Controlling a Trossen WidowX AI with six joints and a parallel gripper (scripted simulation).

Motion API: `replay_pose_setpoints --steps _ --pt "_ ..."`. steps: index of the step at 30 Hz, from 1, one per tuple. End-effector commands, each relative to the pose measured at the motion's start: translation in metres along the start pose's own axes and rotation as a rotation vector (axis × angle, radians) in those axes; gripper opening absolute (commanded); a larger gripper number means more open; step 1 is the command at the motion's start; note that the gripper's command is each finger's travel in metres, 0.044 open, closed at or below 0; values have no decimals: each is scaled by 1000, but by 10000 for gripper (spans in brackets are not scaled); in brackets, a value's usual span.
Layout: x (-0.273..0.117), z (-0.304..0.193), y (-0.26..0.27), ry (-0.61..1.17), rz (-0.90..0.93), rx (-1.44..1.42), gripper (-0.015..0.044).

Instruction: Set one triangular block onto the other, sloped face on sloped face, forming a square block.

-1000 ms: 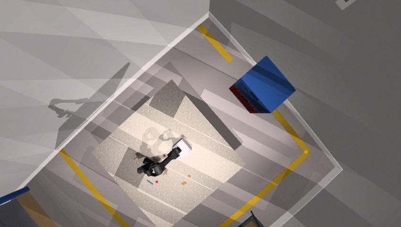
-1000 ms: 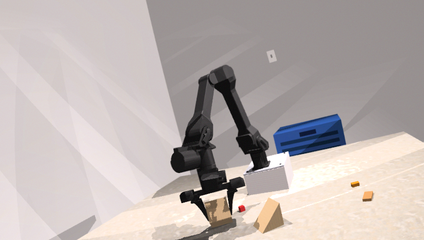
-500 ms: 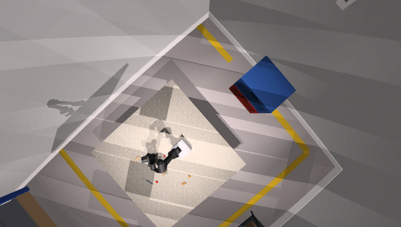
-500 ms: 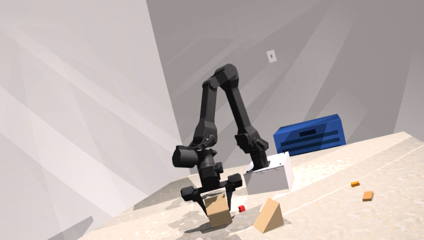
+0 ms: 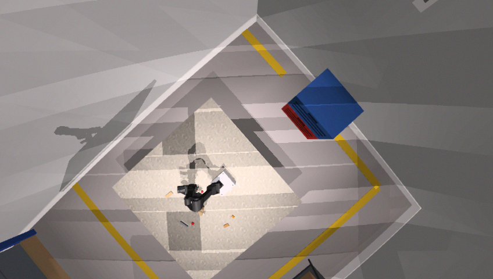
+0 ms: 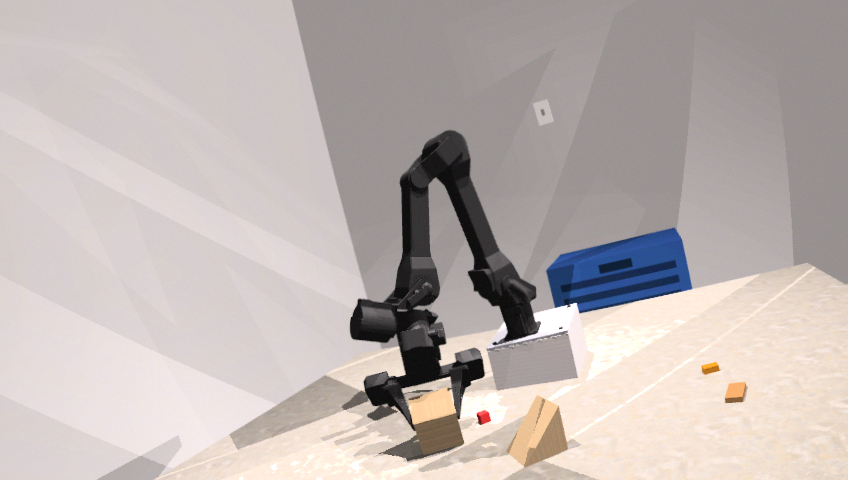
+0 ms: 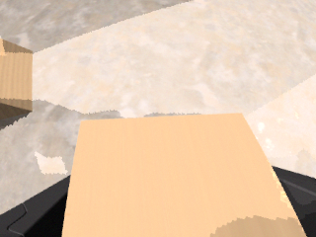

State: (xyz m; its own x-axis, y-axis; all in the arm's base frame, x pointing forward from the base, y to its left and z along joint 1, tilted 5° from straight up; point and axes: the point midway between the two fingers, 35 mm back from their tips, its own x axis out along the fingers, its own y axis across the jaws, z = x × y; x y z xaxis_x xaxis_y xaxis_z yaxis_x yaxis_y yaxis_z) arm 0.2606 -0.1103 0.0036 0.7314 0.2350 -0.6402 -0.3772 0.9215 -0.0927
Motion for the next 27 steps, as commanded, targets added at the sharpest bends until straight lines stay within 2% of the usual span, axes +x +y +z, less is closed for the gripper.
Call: replay_pose_setpoints --steps 1,10,20,27 --pt "0 2 -2 -2 -4 -2 210" --pt "0 2 -2 -2 -4 -2 440" --pt "-1 4 -2 -2 -4 -2 440" --pt "-47 56 -8 -3 -4 -6 440"
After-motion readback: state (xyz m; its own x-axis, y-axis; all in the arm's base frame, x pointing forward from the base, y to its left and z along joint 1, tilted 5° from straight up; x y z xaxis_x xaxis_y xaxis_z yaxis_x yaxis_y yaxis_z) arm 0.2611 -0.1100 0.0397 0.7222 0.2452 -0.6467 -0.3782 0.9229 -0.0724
